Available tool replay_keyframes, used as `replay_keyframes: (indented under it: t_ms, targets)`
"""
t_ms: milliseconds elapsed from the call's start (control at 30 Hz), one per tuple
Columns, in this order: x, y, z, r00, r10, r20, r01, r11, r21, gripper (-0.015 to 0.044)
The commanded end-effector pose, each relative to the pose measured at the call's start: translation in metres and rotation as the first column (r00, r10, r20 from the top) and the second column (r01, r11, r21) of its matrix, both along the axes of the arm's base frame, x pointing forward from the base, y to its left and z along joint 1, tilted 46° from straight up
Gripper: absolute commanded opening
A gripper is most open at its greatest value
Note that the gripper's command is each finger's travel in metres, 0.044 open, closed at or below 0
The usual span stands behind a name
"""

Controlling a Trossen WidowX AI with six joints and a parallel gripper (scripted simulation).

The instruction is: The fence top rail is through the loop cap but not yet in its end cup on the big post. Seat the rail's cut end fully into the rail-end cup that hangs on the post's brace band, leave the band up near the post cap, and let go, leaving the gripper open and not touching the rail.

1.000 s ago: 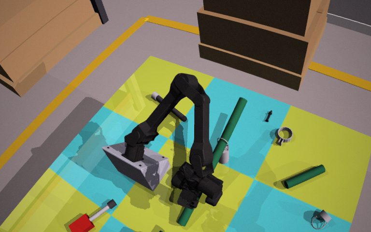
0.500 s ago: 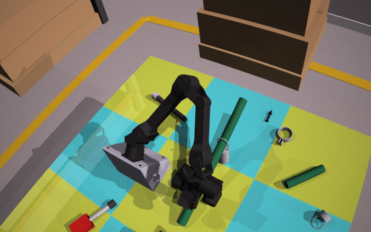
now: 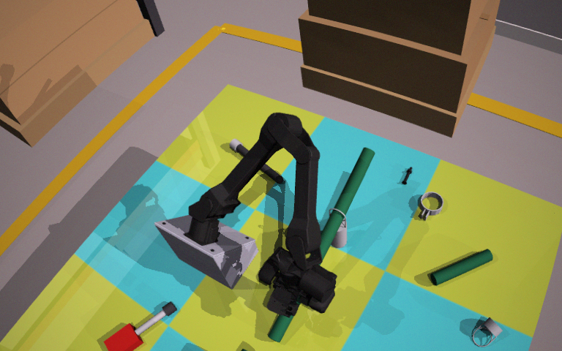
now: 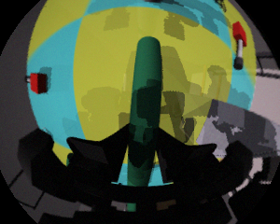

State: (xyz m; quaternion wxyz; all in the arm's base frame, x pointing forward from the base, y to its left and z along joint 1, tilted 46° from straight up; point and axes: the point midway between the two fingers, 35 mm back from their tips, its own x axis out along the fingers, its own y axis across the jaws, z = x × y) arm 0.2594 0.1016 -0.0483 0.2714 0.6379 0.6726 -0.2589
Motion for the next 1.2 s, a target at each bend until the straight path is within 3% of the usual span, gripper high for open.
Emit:
replay_keyframes:
  t_ms: [0,433,1167]
  targets:
    - [0.002,-0.004,0.003,1.000,-0.005,0.007,0.005,1.000,-0.001,0.0000]
    - [0.004,-0.080,0.010,1.000,0.001,0.015,0.003,0.958,-0.287,0.0000]
    - [0.002,-0.076,0.009,1.000,-0.002,0.002,0.002,0.963,-0.270,0.0000]
